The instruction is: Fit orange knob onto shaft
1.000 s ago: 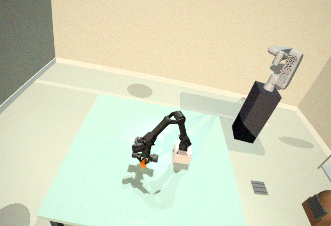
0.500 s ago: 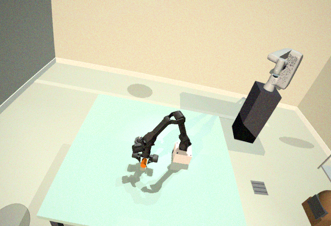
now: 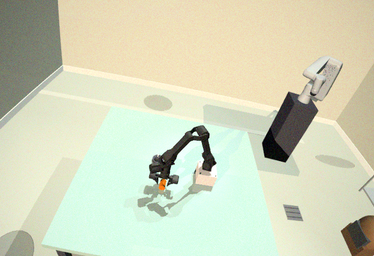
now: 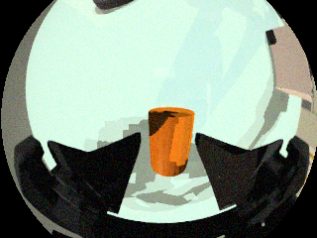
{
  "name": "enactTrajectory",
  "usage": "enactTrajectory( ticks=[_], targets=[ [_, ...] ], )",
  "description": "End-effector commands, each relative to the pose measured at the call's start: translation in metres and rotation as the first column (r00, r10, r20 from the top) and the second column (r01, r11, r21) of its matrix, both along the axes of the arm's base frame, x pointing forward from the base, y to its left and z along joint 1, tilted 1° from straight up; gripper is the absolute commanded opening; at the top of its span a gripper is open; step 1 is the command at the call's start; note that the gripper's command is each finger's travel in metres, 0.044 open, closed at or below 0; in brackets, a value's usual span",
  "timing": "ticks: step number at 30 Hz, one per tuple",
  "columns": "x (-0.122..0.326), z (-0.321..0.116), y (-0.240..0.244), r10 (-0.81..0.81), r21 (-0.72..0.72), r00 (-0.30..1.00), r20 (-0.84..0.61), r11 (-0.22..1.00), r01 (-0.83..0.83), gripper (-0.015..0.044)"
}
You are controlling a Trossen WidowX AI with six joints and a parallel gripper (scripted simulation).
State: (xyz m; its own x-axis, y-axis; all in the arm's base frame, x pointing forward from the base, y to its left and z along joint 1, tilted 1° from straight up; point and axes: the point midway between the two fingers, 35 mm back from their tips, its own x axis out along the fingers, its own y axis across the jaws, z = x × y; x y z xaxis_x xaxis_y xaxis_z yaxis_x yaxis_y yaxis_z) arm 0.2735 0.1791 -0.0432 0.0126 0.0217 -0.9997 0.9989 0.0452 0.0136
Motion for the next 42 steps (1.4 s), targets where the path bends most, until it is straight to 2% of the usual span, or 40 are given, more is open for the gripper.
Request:
enactTrajectory(
  ticks=[1, 4, 11, 14, 16, 27, 32, 39, 42],
  targets=[
    [0.000, 0.000, 0.000, 0.000, 0.001, 1.000, 0.001, 1.000, 0.000, 0.0365],
    [0.000, 0.000, 0.000, 0.000, 0.001, 1.000, 0.001, 1.000, 0.000, 0.0440],
    [0.000, 0.004, 0.000, 0.000, 0.001, 1.000, 0.001, 1.000, 0.000, 0.0440],
    [0.001, 0.047, 0.000, 0.000, 0.000, 1.000, 0.000, 1.000, 0.000, 0.0440],
    [0.000, 0.060, -0.001, 0.000, 0.000, 1.000, 0.000, 1.000, 0.000, 0.0440],
    [0.000, 0.060, -0.001, 0.000, 0.000, 1.000, 0.000, 1.000, 0.000, 0.0440],
    [-0.003, 0.067, 0.014, -0.006, -0.164, 1.000, 0.008, 0.986, 0.007, 0.0440],
    [-0.003, 0.066, 0.015, -0.006, -0.174, 1.000, 0.009, 0.985, 0.007, 0.0440],
    [-0.003, 0.045, 0.016, -0.006, -0.174, 1.000, 0.009, 0.985, 0.007, 0.0440]
  ],
)
